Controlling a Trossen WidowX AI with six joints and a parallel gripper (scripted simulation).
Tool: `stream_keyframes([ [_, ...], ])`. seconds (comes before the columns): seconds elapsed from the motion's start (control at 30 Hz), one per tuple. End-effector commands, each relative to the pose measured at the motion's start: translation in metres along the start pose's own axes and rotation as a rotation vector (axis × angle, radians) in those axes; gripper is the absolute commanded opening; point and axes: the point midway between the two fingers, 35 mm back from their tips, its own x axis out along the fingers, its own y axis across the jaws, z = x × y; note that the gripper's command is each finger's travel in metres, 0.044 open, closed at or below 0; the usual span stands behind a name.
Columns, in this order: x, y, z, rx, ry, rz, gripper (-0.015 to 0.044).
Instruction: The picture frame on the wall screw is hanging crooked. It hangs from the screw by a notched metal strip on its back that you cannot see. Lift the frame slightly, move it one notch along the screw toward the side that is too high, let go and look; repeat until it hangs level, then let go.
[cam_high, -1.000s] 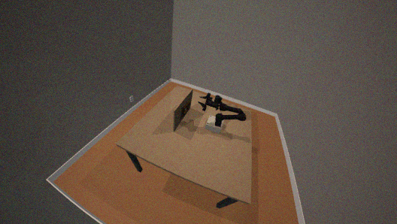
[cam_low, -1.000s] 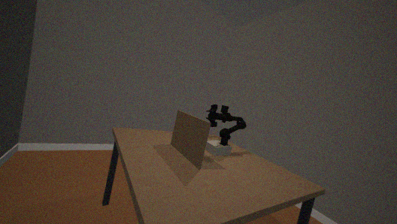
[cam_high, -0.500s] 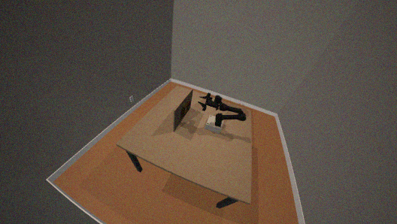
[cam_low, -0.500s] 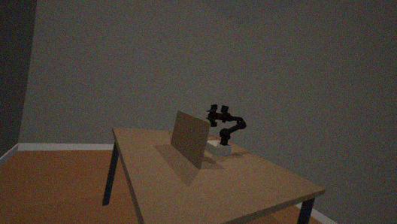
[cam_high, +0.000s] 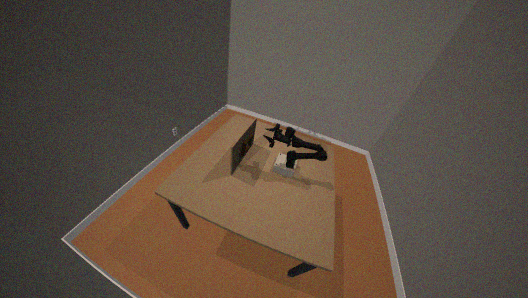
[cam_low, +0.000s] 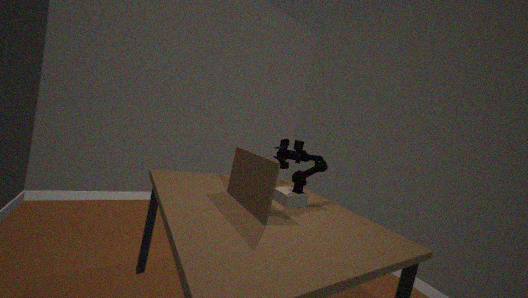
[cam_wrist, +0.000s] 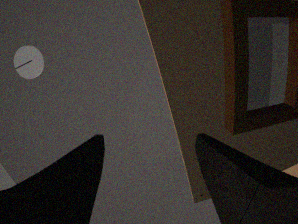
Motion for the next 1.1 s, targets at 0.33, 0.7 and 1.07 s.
stream_keyframes([
  [0.33,-0.0001,-0.0002,-0.0003,0.005,0.003,-0.002,0.026],
  [0.7,-0.0001,-0.0002,-0.0003,0.005,0.003,-0.002,0.026],
  [1.07,0.0007,-0.0075,0.0003,-0.023,0.0,0.0,0.026],
])
